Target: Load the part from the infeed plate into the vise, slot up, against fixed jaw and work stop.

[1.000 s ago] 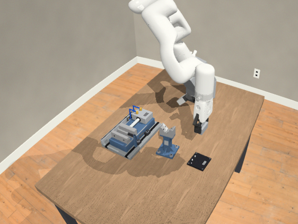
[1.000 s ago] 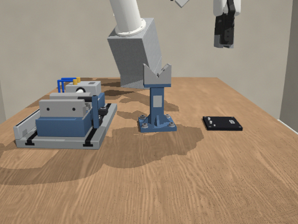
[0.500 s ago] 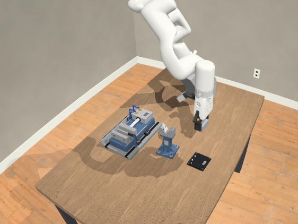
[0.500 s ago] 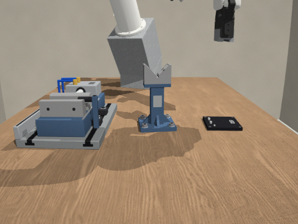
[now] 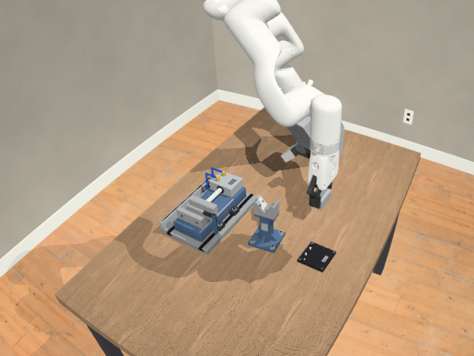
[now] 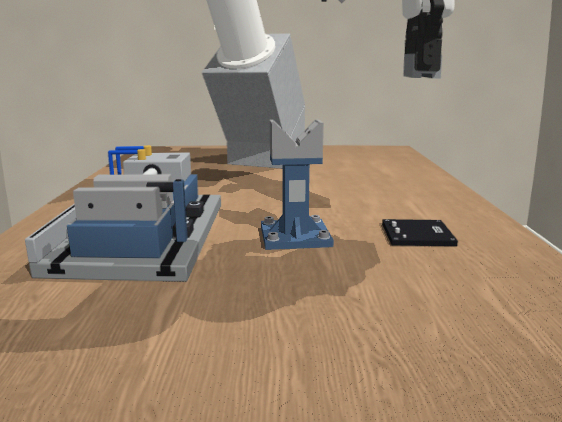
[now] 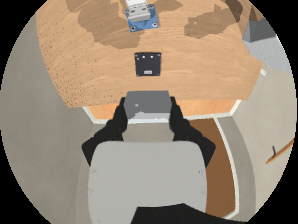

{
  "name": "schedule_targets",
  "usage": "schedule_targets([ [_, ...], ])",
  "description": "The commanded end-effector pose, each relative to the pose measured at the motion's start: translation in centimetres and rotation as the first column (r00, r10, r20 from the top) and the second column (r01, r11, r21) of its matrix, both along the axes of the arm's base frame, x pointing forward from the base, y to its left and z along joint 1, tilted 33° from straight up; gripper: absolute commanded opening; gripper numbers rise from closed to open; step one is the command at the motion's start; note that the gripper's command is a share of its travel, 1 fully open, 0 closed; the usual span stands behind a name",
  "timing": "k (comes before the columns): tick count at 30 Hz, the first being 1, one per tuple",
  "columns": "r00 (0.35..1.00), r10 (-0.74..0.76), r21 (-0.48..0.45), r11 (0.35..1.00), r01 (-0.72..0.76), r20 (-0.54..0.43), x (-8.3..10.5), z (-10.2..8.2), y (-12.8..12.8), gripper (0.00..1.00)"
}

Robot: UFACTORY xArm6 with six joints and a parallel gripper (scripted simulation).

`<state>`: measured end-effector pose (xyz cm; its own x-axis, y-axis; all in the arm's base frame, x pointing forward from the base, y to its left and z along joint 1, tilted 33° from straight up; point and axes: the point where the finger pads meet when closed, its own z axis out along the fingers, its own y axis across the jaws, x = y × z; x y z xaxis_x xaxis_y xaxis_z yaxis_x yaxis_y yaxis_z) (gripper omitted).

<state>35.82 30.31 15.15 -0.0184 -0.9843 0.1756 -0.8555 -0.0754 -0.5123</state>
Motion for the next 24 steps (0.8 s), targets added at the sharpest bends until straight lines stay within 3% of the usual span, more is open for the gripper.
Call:
schedule_targets([
  [1, 1.0, 0.001, 0.003, 1.0, -0.001, 0.002, 0.03, 0.15, 0.11, 0.0],
  [24, 0.999, -0.041, 0.029, 0.999, 0.041, 0.009, 0.11, 0.24, -0.17, 0.0],
])
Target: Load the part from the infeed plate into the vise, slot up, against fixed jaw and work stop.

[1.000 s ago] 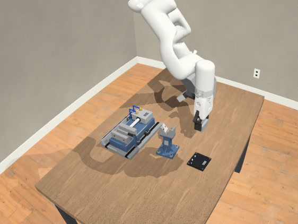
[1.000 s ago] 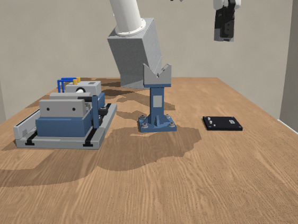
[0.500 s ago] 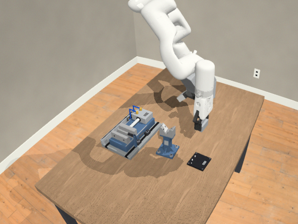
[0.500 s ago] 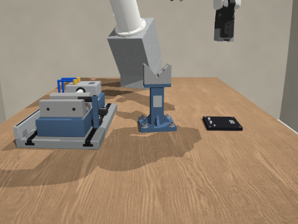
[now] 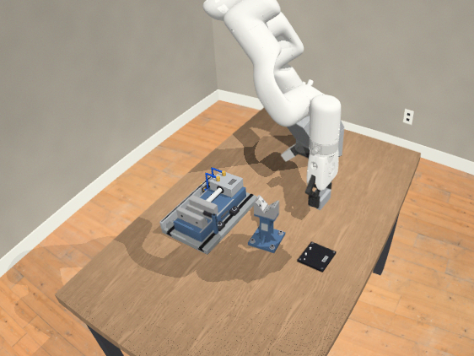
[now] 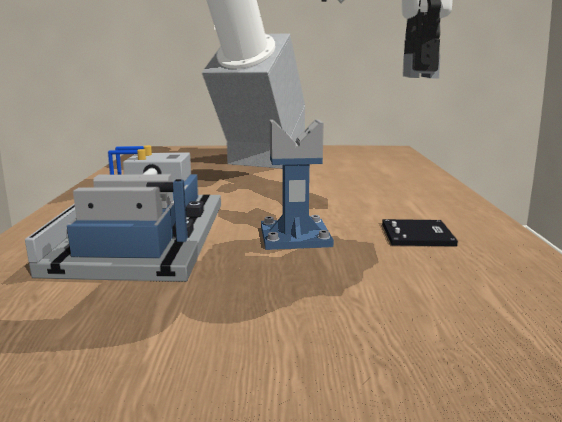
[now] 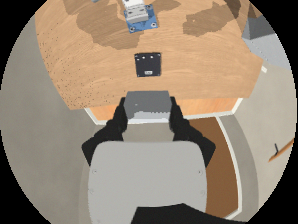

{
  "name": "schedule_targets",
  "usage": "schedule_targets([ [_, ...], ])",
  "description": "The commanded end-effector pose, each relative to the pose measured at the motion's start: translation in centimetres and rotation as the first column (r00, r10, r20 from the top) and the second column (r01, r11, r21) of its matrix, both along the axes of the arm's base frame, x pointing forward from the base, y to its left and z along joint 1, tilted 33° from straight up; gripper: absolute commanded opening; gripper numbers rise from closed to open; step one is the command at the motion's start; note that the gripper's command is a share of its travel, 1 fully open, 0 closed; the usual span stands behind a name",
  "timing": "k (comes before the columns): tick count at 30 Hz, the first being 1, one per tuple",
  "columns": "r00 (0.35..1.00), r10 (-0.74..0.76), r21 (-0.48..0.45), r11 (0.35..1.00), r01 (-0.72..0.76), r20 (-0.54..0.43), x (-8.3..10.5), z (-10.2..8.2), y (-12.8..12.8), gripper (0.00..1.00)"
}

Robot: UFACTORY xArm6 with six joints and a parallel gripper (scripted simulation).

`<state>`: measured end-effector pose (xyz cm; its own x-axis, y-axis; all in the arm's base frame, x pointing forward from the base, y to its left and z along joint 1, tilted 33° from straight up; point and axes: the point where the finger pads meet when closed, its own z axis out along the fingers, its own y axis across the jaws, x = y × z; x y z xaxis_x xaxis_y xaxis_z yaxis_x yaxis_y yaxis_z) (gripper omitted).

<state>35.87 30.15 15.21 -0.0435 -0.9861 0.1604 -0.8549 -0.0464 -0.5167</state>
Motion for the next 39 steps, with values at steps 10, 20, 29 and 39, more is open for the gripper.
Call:
schedule_targets([
  [10, 0.998, -0.063, 0.042, 0.997, 0.062, 0.012, 0.1, 0.3, -0.3, 0.0],
  [20, 0.991, -0.13, 0.085, 0.988, 0.128, 0.019, 0.3, 0.4, -0.8, 0.0],
  [29, 0.972, -0.232, 0.149, 0.963, 0.226, 0.025, 0.4, 0.7, -1.4, 0.0],
  [39, 0.939, -0.342, 0.22, 0.918, 0.329, 0.023, 0.6, 0.9, -2.2, 0.0],
])
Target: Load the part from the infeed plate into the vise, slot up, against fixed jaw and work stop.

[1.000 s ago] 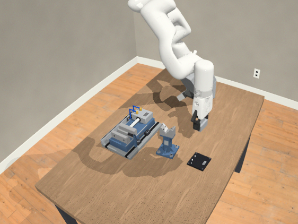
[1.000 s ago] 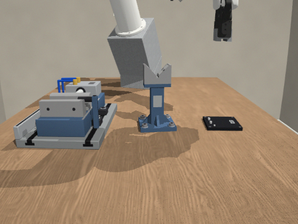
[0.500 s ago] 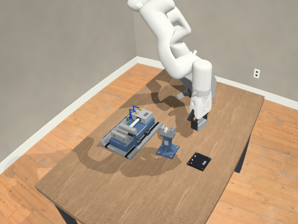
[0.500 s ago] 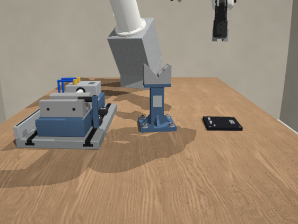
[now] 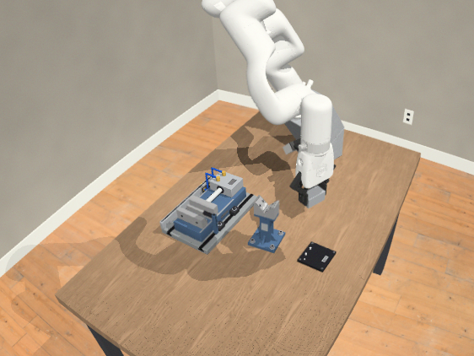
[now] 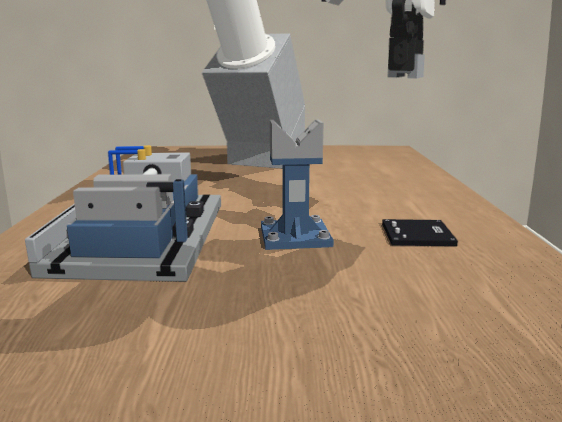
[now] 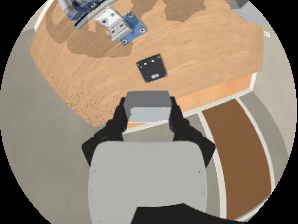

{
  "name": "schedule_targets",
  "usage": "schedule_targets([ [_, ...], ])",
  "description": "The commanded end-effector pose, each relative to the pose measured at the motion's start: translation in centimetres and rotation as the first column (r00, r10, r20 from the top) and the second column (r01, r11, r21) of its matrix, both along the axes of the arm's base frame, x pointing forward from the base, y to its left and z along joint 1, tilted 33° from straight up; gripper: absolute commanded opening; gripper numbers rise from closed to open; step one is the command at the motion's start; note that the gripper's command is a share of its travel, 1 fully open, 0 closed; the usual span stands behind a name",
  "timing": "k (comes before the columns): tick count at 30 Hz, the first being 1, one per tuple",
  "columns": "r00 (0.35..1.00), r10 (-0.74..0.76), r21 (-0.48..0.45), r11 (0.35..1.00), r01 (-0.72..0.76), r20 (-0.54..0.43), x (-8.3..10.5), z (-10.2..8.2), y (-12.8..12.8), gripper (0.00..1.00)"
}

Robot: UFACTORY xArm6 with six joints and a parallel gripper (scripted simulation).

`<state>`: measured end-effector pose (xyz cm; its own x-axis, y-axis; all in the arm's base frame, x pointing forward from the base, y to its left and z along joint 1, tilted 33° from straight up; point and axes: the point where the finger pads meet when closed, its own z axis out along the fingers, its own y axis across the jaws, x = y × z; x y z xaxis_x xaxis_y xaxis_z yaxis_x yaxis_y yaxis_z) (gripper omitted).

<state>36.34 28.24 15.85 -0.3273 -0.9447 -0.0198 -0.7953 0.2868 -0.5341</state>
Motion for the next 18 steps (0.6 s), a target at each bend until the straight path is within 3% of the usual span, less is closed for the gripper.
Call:
schedule_targets([
  [1, 0.997, -0.074, 0.049, 0.996, 0.073, 0.017, 0.1, 0.3, -0.4, 0.0],
  [18, 0.94, -0.341, 0.218, 0.919, 0.327, 0.028, 0.5, 0.8, -2.2, 0.0],
])
